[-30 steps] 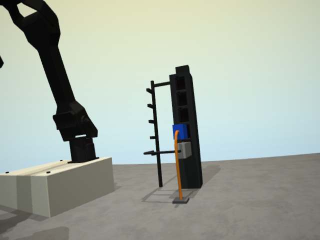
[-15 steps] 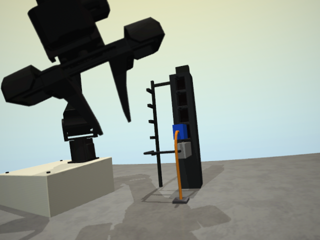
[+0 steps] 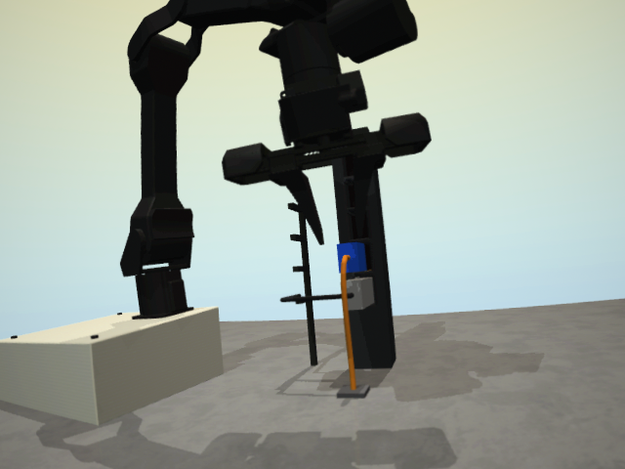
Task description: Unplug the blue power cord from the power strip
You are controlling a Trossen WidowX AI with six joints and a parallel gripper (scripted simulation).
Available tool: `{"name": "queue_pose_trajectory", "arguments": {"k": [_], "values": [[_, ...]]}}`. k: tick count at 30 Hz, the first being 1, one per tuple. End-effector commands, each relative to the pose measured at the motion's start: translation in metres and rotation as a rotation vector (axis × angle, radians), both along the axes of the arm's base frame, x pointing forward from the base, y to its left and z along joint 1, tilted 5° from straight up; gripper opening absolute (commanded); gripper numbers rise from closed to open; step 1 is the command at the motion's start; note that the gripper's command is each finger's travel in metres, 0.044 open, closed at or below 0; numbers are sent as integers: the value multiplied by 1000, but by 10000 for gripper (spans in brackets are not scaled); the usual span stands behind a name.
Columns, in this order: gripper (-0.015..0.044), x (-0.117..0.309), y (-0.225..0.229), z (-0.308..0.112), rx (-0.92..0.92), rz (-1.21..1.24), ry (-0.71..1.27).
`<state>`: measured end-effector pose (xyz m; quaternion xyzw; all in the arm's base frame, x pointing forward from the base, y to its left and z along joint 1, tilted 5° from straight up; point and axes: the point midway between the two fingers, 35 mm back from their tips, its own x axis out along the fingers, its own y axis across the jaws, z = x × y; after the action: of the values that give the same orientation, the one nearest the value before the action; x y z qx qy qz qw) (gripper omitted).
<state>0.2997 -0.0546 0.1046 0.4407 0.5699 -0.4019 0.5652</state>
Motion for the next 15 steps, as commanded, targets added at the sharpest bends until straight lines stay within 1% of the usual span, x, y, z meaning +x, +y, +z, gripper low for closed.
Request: {"name": "queue_pose_trajectory", "arguments": {"k": [1, 15], "values": [[160, -19, 60, 0, -117, -190, 34], [160, -18, 63, 0, -120, -195, 34]]}}
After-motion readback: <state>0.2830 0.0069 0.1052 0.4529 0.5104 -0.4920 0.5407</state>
